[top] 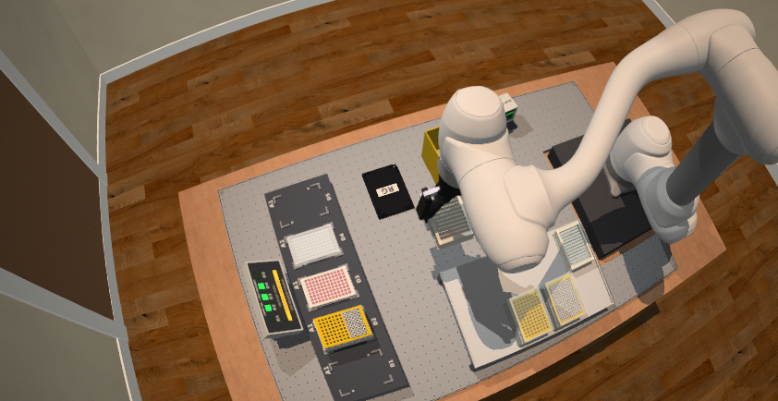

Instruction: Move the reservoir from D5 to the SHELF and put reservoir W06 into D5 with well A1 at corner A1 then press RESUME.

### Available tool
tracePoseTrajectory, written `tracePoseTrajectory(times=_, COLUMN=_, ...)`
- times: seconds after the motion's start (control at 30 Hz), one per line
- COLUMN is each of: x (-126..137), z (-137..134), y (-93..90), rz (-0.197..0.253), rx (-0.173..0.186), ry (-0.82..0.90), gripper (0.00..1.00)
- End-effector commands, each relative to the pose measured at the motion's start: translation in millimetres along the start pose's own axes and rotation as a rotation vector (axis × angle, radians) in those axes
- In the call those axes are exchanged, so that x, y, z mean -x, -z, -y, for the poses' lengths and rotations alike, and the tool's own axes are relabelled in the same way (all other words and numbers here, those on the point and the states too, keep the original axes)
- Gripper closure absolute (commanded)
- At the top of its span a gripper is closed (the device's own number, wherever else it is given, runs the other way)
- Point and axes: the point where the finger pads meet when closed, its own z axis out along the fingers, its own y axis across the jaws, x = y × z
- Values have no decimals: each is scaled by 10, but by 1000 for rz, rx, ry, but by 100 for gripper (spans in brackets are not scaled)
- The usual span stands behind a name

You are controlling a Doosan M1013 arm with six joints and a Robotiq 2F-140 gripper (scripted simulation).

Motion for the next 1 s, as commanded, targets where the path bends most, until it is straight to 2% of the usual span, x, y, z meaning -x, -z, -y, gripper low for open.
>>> tracePoseTrajectory(times=0.0, x=-3, z=-47, y=5, rz=0, rx=0, ry=0, gripper=100)
tracePoseTrajectory(times=0.63, x=-20, z=-413, y=5, rz=0, rx=0, ry=0, gripper=100)
tracePoseTrajectory(times=0.97, x=213, z=-425, y=5, rz=0, rx=0, ry=0, gripper=100)
